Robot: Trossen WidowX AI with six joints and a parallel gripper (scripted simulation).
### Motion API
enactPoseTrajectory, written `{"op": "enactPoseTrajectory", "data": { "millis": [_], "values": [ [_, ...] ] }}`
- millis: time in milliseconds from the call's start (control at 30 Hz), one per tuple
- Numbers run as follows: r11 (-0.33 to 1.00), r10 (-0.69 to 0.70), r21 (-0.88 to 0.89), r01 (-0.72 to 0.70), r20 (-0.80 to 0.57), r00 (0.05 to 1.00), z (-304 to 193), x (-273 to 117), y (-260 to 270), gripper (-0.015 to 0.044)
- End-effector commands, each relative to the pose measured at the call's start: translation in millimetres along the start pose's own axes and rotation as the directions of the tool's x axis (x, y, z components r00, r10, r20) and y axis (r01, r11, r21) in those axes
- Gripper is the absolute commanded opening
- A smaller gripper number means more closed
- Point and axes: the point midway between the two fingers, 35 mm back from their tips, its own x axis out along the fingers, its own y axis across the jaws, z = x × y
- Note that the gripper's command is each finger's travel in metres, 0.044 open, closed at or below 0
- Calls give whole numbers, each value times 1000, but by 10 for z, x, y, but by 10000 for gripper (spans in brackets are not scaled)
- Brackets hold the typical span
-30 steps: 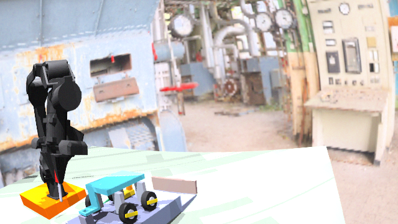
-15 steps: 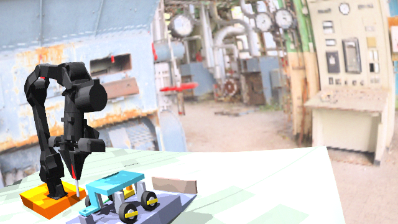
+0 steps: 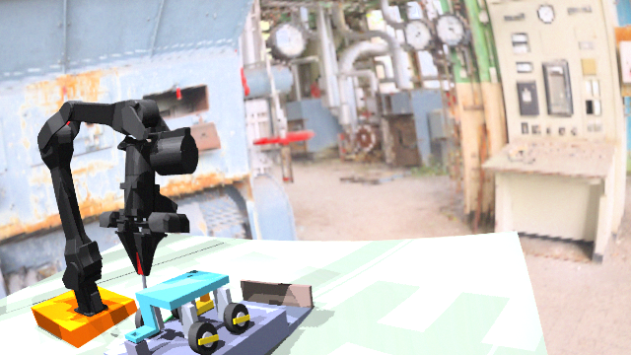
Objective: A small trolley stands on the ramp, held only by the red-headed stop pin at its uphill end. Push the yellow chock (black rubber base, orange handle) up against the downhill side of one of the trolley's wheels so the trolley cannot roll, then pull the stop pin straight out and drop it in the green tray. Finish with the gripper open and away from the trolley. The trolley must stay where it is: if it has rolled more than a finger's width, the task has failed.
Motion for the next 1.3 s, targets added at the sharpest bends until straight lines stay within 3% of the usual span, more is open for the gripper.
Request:
{"op": "enactPoseTrajectory", "data": {
  "millis": [0, 867, 1267],
  "values": [
    [1000, 10, 3, -10, -6, 1000, 126, -6, 3, 0],
    [1000, 10, -2, -10, 3, 1000, 976, -118, 54, 0],
    [941, -15, -338, 36, 67, 998, 953, -114, 65, 0]
  ]
}}
